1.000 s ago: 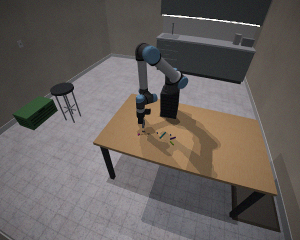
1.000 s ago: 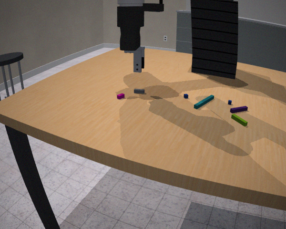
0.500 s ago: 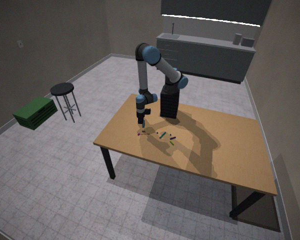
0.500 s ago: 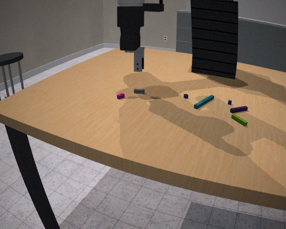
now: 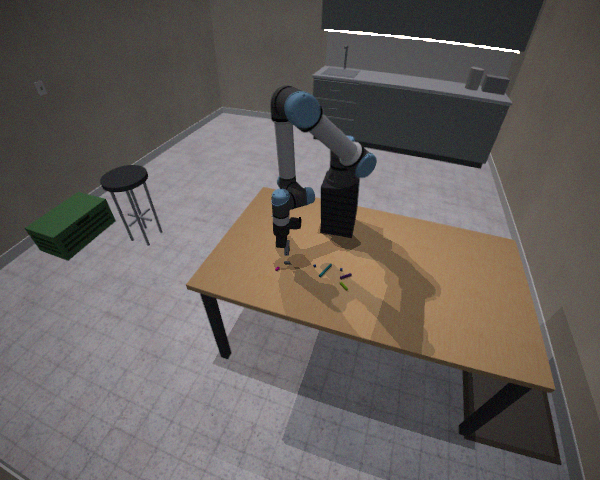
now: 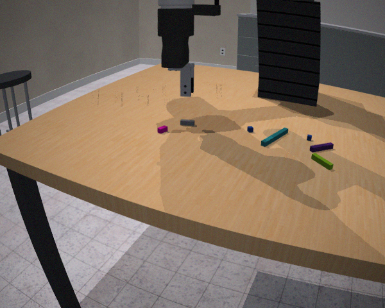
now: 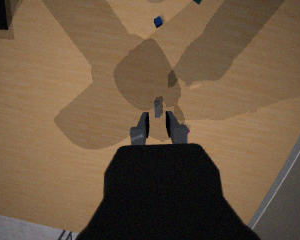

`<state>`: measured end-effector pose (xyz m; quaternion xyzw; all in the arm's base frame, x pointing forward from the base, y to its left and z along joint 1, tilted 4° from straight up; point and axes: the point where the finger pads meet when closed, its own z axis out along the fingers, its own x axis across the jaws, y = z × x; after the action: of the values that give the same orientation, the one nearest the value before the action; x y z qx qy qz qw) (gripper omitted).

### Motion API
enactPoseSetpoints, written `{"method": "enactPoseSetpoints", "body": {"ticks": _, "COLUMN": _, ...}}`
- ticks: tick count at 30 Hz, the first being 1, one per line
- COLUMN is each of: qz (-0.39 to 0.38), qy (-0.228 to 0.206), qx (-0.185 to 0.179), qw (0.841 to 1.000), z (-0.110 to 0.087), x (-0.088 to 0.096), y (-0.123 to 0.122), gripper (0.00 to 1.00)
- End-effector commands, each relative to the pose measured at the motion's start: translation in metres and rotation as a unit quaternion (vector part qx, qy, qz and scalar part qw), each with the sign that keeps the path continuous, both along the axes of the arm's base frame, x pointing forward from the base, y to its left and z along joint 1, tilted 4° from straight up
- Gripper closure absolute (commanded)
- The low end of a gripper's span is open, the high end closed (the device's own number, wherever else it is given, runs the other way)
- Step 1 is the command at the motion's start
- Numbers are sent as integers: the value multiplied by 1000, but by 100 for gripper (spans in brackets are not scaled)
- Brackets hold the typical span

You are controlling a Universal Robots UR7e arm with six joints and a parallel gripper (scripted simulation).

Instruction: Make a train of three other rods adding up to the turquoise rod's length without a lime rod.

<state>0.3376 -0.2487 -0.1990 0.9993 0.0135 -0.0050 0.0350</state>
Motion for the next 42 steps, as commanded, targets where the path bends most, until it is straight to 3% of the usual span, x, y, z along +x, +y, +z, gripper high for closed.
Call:
{"method": "enactPoseSetpoints", "body": {"ticks": 1, "qz": -1, "qy": 0, "qx": 0, "qw": 1000, "z": -1, "x": 0, "y": -1, "gripper": 46}}
{"method": "enactPoseSetpoints", "body": {"ticks": 14, "qz": -2, "qy": -1, "qx": -1, "qw": 1000, "z": -9, "x": 1, "y": -2, "gripper": 46}}
{"method": "enactPoseSetpoints", "body": {"ticks": 42, "qz": -2, "qy": -1, "qx": -1, "qw": 1000, "z": -46, "x": 1, "y": -4, "gripper": 46}}
